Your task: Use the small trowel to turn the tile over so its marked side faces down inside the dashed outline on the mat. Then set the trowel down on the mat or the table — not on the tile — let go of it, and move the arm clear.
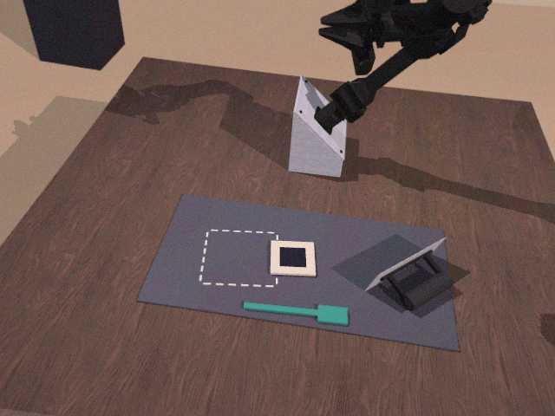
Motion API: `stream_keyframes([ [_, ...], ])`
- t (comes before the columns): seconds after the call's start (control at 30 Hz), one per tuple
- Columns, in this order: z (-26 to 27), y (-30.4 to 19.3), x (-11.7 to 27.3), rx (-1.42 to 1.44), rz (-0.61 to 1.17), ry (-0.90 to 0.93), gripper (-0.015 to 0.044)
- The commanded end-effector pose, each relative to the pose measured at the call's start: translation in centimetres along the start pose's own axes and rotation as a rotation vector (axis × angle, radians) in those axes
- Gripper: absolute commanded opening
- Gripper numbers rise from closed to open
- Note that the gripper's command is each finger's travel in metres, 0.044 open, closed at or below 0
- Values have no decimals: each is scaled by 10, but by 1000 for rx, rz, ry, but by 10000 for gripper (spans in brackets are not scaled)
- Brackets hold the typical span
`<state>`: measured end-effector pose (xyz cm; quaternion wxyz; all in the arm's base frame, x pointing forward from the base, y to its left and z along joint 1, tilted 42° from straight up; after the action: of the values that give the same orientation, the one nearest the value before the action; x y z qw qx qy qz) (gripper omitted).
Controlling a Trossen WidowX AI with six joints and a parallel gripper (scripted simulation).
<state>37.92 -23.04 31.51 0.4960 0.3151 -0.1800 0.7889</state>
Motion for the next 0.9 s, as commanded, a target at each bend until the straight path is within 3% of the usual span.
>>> stream_keyframes([
  [0.0,-7,-12,0,115,37,-24,100],
  [0.87,-66,-95,30,952,369,-52,100],
])
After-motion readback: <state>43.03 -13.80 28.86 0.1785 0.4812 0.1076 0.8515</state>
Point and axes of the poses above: the point midway between the two fingers, 35 mm back from their tips, its own x axis back along the fingers, its own z axis across the jaws, y = z × x, the point moved 1 cm from there along x, back along the fingers, and after that the axes turned 7 degrees about -x, right-handed, at the moved point
